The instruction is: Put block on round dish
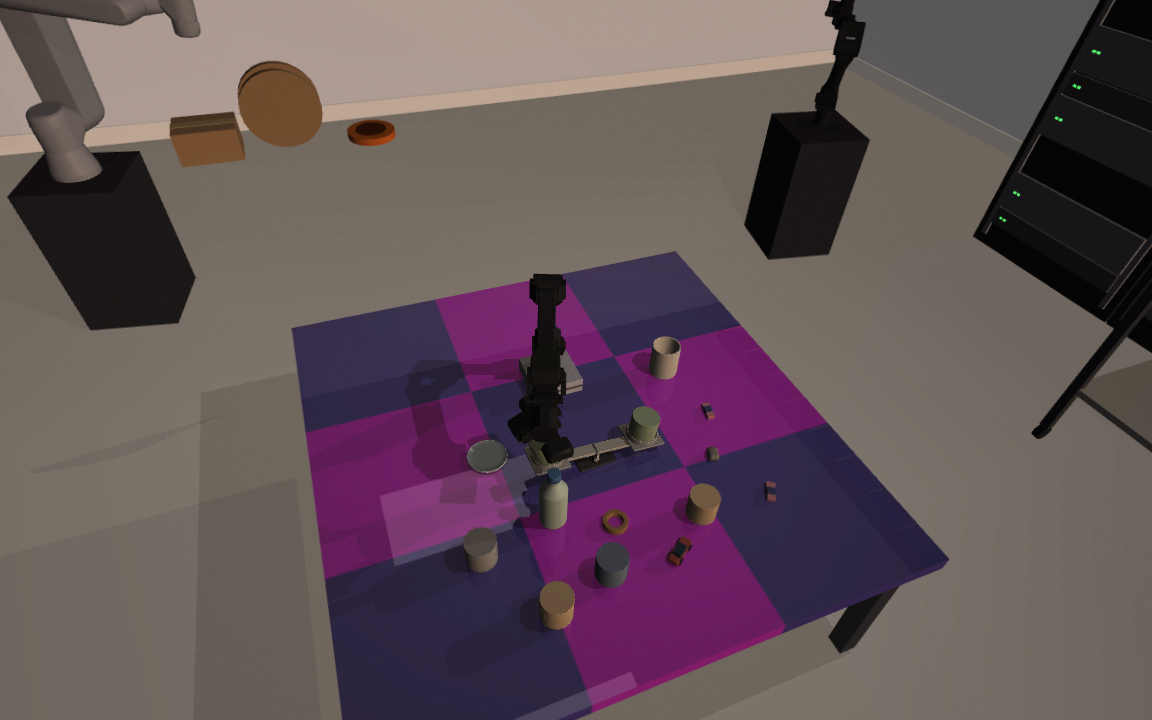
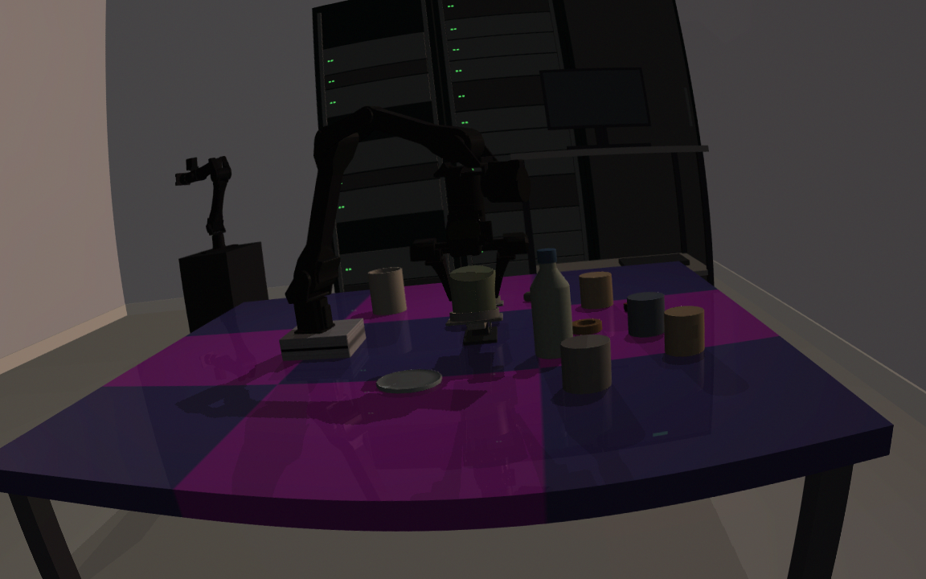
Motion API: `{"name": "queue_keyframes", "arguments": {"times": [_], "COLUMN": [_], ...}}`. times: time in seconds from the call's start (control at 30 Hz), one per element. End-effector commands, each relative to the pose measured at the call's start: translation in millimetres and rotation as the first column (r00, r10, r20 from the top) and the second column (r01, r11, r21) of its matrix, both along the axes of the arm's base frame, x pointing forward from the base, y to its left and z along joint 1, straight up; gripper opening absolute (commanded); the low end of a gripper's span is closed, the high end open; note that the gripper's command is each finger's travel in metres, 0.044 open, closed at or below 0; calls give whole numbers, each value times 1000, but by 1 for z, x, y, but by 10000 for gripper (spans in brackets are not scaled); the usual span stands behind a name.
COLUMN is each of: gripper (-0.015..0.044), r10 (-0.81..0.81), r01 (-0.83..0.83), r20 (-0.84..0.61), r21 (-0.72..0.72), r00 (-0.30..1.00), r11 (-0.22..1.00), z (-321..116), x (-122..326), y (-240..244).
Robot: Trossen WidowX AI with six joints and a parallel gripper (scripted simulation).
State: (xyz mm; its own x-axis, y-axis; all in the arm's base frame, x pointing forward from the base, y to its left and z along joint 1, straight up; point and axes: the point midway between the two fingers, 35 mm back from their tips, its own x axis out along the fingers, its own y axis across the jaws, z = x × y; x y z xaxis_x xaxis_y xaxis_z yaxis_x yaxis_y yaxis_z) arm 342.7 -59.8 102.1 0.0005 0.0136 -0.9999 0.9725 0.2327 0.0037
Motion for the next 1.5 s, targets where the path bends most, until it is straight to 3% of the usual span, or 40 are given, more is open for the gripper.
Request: {"name": "queue_keyframes", "arguments": {"times": [0.0,1.47], "gripper": [0,0], "r10": [-12,-12], "r01": [13,13], "r20": [35,34], "r21": [-20,-20], "r00": [999,999], "r11": [1000,1000], "z": [13,70], "x": [5,-3], "y": [-6,-4]}}
